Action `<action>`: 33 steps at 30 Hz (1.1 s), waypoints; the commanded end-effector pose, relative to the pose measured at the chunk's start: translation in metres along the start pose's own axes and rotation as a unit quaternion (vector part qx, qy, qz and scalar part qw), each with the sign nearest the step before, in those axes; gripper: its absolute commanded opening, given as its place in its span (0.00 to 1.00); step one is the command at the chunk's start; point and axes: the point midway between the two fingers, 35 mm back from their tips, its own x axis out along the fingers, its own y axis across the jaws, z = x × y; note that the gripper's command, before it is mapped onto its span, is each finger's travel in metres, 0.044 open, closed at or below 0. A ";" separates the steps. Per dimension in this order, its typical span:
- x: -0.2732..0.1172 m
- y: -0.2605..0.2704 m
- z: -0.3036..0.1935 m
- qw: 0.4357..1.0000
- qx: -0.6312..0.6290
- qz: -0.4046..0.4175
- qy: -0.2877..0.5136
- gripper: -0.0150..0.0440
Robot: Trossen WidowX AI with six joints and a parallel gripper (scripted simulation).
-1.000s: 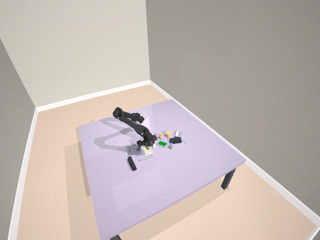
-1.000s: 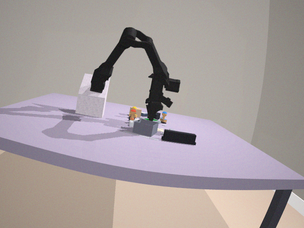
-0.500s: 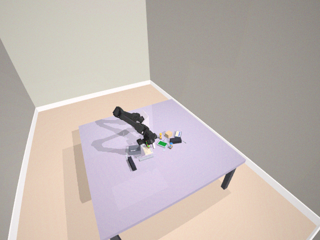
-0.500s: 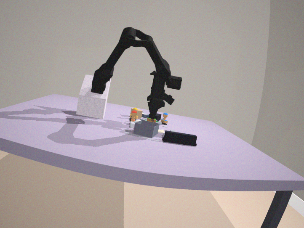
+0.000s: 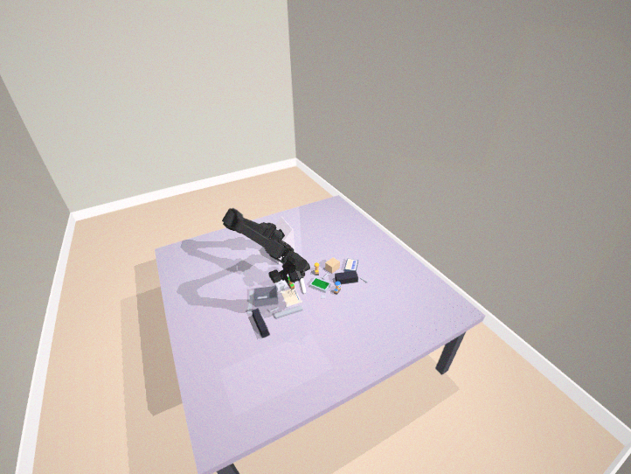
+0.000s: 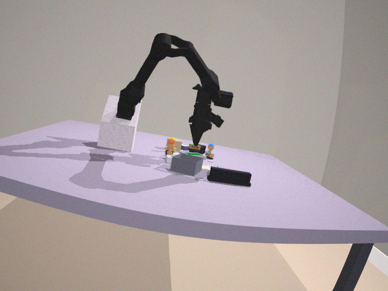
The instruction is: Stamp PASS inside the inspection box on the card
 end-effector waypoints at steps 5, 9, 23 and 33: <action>-0.014 -0.001 0.001 1.000 0.005 0.002 -0.003 0.25; -0.019 -0.001 0.001 1.000 0.005 0.001 -0.003 0.25; -0.022 0.030 0.046 1.000 0.008 0.003 -0.004 0.25; -0.021 0.062 0.078 1.000 0.010 0.003 -0.005 0.25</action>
